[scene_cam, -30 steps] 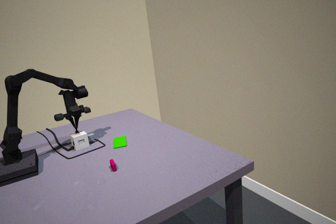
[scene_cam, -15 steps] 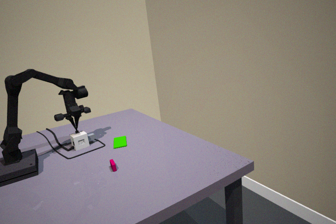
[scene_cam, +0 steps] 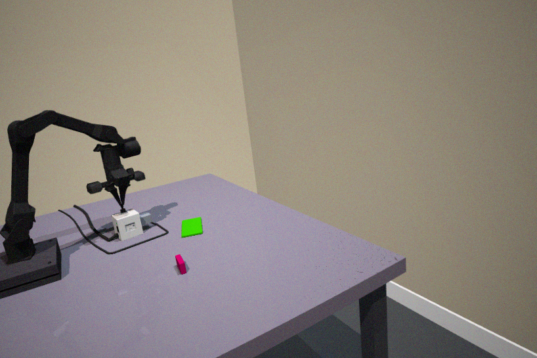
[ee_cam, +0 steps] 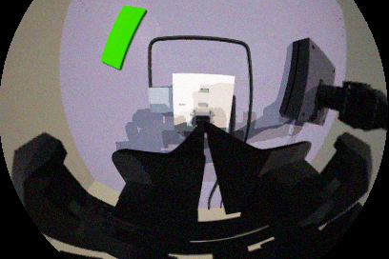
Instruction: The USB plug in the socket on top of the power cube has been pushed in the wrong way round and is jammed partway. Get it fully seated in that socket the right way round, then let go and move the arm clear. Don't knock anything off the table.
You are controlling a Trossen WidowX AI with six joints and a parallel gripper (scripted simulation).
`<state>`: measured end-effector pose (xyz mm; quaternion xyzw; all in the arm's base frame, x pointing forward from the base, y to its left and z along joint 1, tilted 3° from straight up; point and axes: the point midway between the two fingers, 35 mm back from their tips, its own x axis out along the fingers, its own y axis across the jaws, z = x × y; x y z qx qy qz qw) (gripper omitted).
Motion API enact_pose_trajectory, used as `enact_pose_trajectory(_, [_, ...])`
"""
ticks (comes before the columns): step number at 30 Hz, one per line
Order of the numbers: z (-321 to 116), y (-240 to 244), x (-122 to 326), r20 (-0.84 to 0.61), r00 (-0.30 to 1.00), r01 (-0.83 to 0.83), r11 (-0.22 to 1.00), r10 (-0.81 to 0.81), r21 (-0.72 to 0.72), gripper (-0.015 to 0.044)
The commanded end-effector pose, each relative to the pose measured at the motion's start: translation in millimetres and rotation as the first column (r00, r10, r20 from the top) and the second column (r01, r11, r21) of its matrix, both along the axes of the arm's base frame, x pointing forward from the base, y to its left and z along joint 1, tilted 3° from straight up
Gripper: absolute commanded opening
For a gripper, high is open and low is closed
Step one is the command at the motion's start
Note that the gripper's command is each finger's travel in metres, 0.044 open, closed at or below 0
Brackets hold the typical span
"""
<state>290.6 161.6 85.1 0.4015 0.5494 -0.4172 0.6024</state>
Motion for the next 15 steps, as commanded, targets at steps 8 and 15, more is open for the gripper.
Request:
enact_pose_trajectory(8, [0.0, 0.0, 0.0, 0.0, 1.0, 0.0, 1.0, 0.0, 0.0, 0.0095])
enact_pose_trajectory(15, [0.0, 0.0, 0.0, 0.0, 1.0, 0.0, 1.0, 0.0, 0.0, 0.0095])
